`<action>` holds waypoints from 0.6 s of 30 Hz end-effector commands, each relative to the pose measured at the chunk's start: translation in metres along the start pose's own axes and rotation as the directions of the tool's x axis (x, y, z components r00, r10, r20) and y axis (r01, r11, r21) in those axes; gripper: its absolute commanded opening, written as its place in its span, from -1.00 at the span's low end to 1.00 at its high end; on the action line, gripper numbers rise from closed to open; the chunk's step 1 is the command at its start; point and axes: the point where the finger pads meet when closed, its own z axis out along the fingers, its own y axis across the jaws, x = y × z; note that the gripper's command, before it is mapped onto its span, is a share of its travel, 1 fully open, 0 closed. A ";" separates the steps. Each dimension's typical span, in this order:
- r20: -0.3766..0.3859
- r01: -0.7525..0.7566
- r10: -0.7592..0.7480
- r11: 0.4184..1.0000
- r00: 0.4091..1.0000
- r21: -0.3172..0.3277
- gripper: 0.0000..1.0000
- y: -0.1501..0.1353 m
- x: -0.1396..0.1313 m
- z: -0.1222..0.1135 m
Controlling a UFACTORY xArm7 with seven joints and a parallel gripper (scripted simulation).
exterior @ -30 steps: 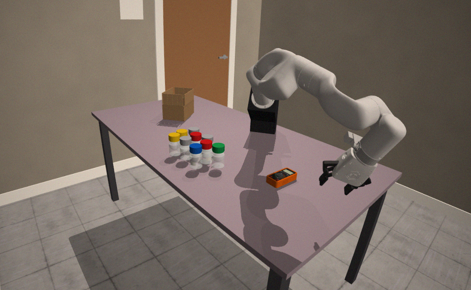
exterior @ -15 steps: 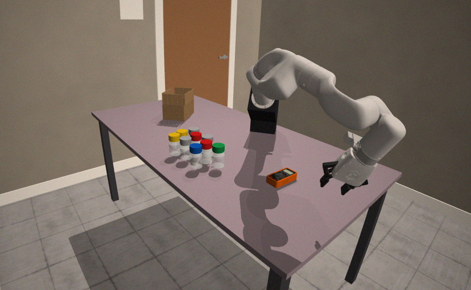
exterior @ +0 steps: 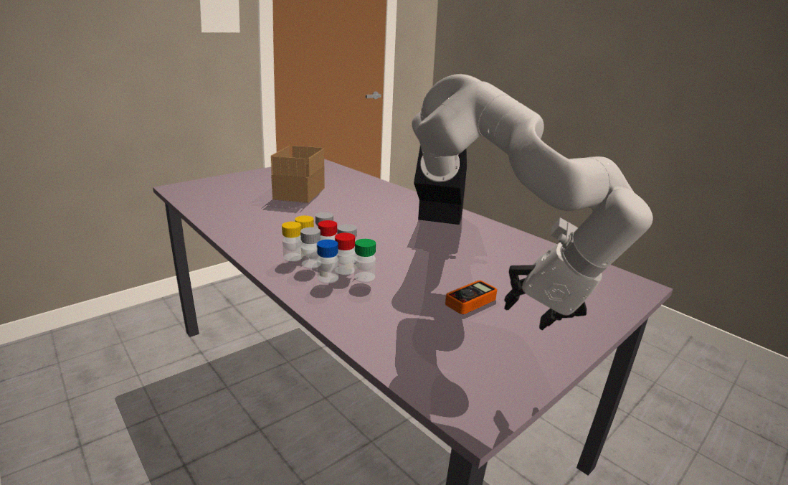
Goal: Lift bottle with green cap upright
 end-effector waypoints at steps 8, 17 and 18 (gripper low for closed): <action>0.023 -0.204 0.203 0.978 0.979 0.046 0.58 -0.081 -0.033 0.009; 0.040 -0.367 0.365 0.926 0.930 0.083 0.58 -0.152 -0.050 0.019; 0.042 -0.385 0.383 0.919 0.923 0.087 0.58 -0.160 -0.051 0.020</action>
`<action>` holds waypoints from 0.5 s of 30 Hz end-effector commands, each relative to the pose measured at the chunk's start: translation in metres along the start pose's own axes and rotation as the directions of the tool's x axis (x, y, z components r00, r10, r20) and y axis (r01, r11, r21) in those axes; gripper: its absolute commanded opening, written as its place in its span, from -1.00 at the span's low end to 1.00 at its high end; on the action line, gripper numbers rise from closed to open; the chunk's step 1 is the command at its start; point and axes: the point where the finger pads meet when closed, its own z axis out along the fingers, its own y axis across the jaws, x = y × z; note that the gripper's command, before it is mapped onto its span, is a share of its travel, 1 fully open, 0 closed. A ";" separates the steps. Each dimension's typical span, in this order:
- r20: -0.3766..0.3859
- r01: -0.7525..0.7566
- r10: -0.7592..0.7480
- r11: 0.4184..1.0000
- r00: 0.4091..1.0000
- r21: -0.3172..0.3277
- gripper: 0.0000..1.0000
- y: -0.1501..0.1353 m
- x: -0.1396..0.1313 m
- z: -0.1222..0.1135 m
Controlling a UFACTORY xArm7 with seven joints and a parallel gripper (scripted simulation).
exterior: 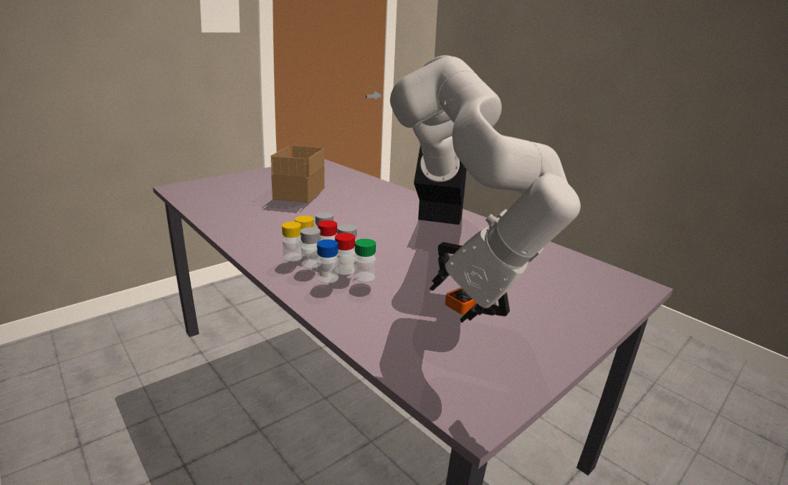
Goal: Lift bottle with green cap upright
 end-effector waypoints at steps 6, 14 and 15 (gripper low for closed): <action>0.008 -0.173 0.173 0.984 0.985 0.033 0.58 -0.065 -0.034 0.014; 0.010 -0.302 0.302 0.951 0.953 0.062 0.58 -0.117 -0.052 0.027; 0.012 -0.339 0.339 0.938 0.941 0.070 0.58 -0.133 -0.056 0.031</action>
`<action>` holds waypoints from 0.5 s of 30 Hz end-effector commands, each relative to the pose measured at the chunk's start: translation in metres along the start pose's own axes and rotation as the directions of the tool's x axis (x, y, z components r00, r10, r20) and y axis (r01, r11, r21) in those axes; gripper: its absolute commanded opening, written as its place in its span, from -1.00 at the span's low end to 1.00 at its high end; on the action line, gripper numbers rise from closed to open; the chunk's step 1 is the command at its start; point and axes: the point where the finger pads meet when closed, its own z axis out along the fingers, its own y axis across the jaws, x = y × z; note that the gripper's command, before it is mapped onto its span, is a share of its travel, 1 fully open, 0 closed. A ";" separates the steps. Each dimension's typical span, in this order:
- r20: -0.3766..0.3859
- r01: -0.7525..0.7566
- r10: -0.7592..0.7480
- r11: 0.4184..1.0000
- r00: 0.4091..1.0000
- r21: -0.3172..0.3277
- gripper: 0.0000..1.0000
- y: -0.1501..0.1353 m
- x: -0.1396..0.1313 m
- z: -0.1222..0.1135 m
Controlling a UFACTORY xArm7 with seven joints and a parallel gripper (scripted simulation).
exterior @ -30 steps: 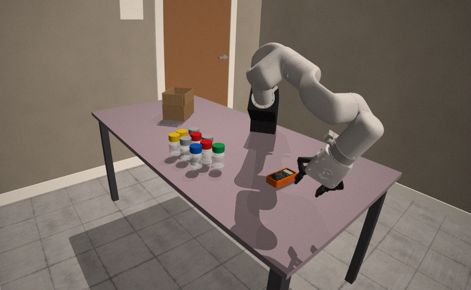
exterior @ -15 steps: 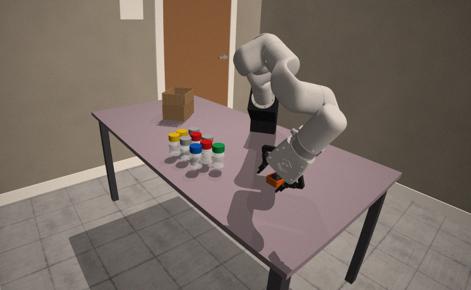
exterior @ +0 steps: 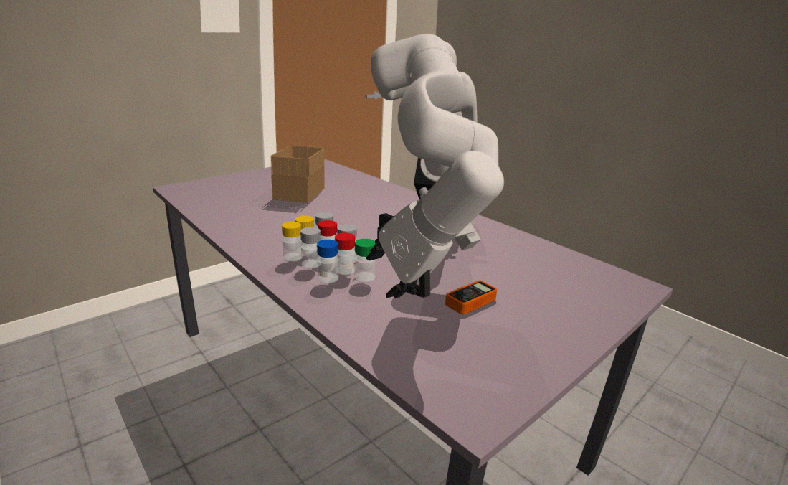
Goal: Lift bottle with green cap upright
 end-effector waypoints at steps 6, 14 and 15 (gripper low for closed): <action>-0.003 -0.167 0.167 0.986 0.986 0.027 0.58 -0.058 -0.035 0.018; -0.011 -0.332 0.333 0.941 0.943 0.062 0.58 -0.122 -0.060 0.039; -0.011 -0.332 0.333 0.941 0.943 0.062 0.58 -0.122 -0.060 0.039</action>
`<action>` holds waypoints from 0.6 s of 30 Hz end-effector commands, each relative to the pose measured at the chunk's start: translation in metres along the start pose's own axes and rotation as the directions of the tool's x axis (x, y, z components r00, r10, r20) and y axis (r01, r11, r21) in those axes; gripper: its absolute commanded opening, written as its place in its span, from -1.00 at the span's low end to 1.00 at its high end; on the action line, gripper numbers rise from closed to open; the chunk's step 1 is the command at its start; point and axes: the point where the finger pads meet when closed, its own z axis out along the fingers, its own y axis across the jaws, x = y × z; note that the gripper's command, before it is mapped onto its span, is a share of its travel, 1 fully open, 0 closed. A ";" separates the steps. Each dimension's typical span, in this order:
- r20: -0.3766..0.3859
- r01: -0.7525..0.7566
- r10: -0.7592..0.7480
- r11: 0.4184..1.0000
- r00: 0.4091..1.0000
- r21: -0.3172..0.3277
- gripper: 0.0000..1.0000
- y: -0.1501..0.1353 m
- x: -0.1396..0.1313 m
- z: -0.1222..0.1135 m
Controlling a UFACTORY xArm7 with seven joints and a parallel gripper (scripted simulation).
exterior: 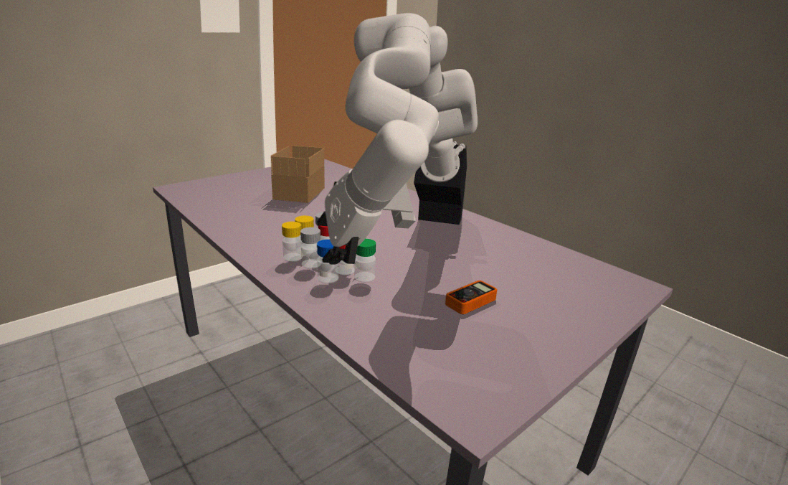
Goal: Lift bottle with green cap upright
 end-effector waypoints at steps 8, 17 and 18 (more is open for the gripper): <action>-0.018 -0.206 0.206 0.978 0.978 0.032 0.58 -0.068 -0.044 0.026; -0.038 -0.368 0.371 0.928 0.928 0.063 0.58 -0.128 -0.069 0.049; -0.038 -0.368 0.371 0.928 0.928 0.063 0.58 -0.128 -0.069 0.049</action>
